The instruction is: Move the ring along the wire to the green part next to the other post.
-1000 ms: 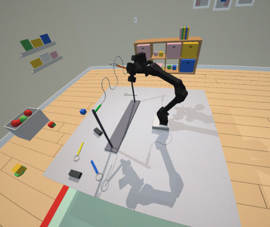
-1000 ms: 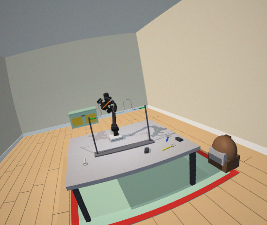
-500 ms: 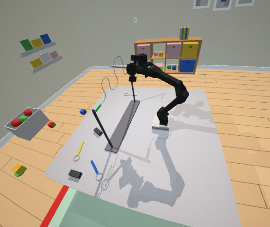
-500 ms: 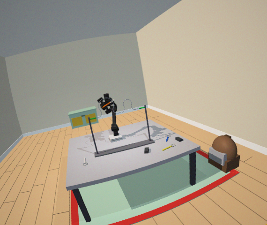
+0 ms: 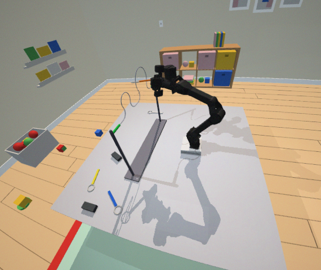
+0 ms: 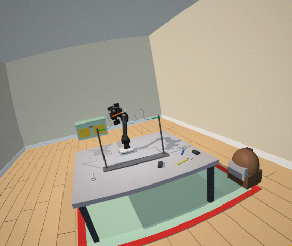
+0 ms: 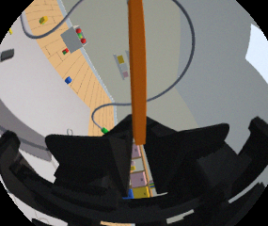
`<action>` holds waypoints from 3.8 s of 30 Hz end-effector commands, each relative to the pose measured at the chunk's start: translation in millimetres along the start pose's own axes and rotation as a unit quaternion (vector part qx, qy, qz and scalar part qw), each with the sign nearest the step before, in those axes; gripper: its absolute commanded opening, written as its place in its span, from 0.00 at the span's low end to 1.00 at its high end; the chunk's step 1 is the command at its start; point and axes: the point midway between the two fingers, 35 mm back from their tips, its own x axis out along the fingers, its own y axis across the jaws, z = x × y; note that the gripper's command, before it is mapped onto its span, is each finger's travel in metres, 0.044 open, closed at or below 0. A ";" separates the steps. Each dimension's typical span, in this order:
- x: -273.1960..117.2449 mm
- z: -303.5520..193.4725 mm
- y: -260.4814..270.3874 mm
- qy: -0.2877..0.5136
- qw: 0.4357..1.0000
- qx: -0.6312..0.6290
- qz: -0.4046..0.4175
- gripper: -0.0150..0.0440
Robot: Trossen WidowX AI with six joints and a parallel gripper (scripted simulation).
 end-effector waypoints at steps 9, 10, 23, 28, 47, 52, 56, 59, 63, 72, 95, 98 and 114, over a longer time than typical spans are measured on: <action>-2.2 0.0 -8.6 -0.008 0.997 -0.070 -0.043 0.00; -2.1 0.0 -9.1 -0.009 0.996 -0.076 -0.046 0.00; -2.0 1.3 -15.5 -0.018 0.985 -0.148 -0.085 0.00; -2.1 2.1 -17.8 -0.021 0.979 -0.176 -0.100 0.00; -2.5 4.1 -23.0 -0.031 0.954 -0.259 -0.146 0.00; -1.9 2.7 -21.3 -0.032 0.948 -0.275 -0.155 0.00; -1.1 0.6 -18.7 -0.032 0.948 -0.277 -0.156 0.00; -0.2 -1.7 -15.7 -0.032 0.949 -0.273 -0.154 0.00; 1.4 -5.9 -9.7 -0.030 0.954 -0.261 -0.147 0.00; 5.0 -17.2 11.2 -0.022 0.971 -0.206 -0.117 0.00; 3.6 -32.5 91.0 0.008 1.000 0.020 0.006 0.00; 1.7 -31.6 102.5 0.012 0.998 0.053 0.025 0.00; -14.6 -14.3 159.5 0.034 0.966 0.226 0.120 0.00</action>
